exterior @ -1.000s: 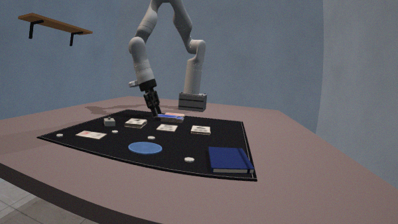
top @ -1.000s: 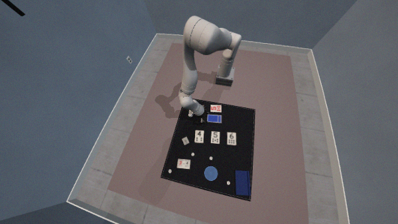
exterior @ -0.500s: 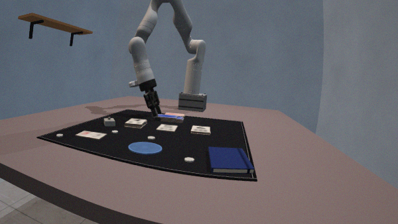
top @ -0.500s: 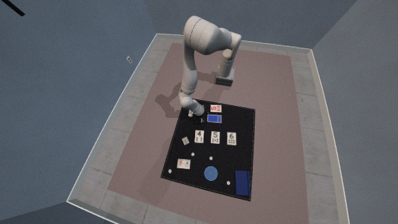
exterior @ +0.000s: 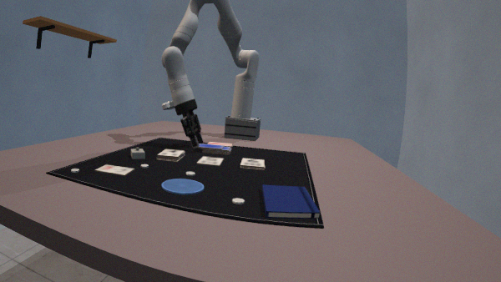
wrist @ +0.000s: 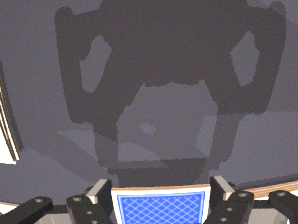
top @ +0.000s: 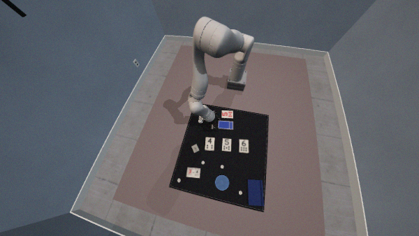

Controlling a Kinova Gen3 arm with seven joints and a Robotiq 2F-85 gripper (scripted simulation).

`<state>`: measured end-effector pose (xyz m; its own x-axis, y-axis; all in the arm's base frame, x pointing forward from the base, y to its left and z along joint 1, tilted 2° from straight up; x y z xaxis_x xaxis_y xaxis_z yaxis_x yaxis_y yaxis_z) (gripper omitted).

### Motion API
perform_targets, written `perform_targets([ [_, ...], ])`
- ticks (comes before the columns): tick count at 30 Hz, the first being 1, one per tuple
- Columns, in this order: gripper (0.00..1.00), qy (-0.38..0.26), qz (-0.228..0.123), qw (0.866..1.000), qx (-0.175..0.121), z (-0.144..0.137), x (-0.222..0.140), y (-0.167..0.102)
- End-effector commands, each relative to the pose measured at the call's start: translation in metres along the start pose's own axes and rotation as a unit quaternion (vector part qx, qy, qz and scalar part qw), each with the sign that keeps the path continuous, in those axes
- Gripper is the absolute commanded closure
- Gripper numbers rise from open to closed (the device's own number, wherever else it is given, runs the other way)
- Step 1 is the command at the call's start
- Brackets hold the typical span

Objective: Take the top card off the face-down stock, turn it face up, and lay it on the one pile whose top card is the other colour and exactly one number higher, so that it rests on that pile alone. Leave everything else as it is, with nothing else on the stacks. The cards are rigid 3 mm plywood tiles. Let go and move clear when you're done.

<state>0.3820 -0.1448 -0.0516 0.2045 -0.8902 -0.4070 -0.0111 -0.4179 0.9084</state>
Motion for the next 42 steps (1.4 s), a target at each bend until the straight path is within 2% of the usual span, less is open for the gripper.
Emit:
perform_targets([
  [1, 0.28, 0.006, 0.005, 1.000, 0.002, -0.002, 0.004, 0.000],
  [28, 0.29, 0.006, 0.004, 1.000, 0.002, -0.002, 0.003, 0.002],
  [42, 0.29, 0.005, 0.004, 1.000, 0.002, -0.003, -0.004, 0.018],
])
Point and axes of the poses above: the point where the finger pads meet when closed, its own y axis back along the fingers, its own z axis across the jaws, x = y × z, the point moved 2 cm from there along y, back along the fingers, and after that the axes turned 15 degrees about y, right-handed, at the moved point
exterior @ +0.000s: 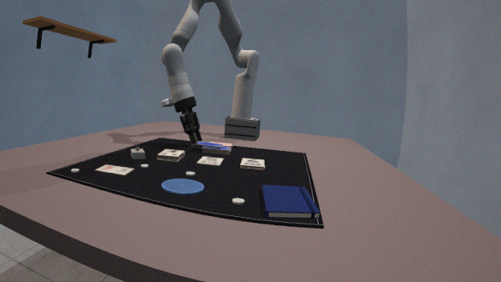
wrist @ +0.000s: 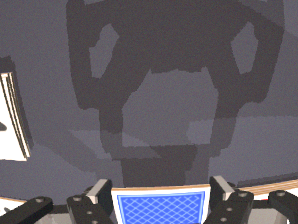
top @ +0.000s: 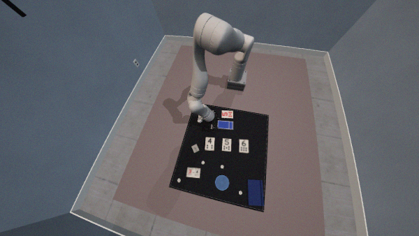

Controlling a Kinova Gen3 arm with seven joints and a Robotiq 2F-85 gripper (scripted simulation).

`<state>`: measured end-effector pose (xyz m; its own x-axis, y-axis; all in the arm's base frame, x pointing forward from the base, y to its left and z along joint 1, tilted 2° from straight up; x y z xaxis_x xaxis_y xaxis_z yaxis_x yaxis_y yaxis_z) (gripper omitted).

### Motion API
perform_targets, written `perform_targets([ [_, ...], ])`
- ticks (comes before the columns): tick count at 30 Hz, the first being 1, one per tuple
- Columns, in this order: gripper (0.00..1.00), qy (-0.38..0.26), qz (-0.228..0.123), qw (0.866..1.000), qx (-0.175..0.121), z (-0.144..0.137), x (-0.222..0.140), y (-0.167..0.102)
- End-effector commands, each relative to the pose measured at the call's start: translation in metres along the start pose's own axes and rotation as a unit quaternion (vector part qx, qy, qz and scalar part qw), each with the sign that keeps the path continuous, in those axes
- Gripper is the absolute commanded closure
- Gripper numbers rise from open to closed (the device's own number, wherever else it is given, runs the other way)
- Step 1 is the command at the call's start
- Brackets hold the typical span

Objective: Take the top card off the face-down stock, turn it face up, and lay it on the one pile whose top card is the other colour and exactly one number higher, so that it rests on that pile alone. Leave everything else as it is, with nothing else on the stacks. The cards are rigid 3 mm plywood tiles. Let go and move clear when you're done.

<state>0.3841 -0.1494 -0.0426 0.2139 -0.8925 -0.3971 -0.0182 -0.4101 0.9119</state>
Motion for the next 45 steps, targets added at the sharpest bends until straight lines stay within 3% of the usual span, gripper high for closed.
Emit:
perform_targets([
  [1, 0.29, 0.001, -0.001, 1.000, 0.000, -0.001, -0.006, 0.010],
  [24, 0.29, 0.001, -0.001, 1.000, 0.000, -0.007, -0.028, 0.067],
  [45, 0.29, 0.001, -0.001, 1.000, 0.000, -0.009, -0.034, 0.083],
])
Point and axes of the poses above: the point where the finger pads meet when closed, its own y axis back along the fingers, its own z axis across the jaws, x = y × z, the point moved 2 cm from there along y, back along the fingers, and after that the axes turned 15 degrees about y, right-handed, at the moved point
